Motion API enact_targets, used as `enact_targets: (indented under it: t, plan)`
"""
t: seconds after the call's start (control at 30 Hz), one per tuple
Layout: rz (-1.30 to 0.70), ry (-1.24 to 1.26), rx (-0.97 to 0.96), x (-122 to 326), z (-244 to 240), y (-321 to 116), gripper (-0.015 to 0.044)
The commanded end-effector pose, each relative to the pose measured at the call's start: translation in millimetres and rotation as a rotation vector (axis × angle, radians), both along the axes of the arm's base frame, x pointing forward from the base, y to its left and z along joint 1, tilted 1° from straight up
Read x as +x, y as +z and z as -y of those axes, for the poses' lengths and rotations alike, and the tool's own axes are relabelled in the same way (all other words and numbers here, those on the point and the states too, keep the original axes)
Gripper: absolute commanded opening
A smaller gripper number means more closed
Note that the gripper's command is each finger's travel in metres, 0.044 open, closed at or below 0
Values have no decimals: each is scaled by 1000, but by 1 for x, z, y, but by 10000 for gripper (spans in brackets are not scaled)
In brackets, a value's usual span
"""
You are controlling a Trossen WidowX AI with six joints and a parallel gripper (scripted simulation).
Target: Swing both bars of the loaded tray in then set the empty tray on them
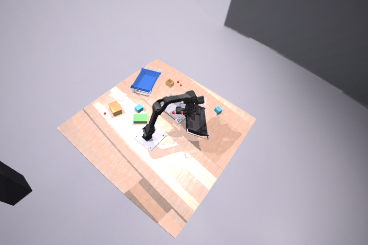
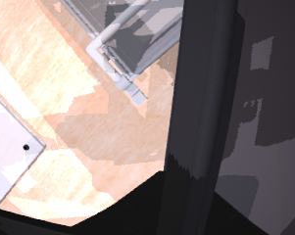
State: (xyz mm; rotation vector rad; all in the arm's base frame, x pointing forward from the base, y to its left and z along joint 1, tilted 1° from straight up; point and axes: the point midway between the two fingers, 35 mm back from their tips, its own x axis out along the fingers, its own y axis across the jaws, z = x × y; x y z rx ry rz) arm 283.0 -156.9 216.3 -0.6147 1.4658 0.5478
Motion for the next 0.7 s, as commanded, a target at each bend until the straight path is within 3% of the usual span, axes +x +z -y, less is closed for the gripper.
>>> enact_targets:
  t: [0.0,0.67]
  plan:
    - [13,56,-15,5,-14,5,0]
    - [9,303,-15,30,-86,4,0]
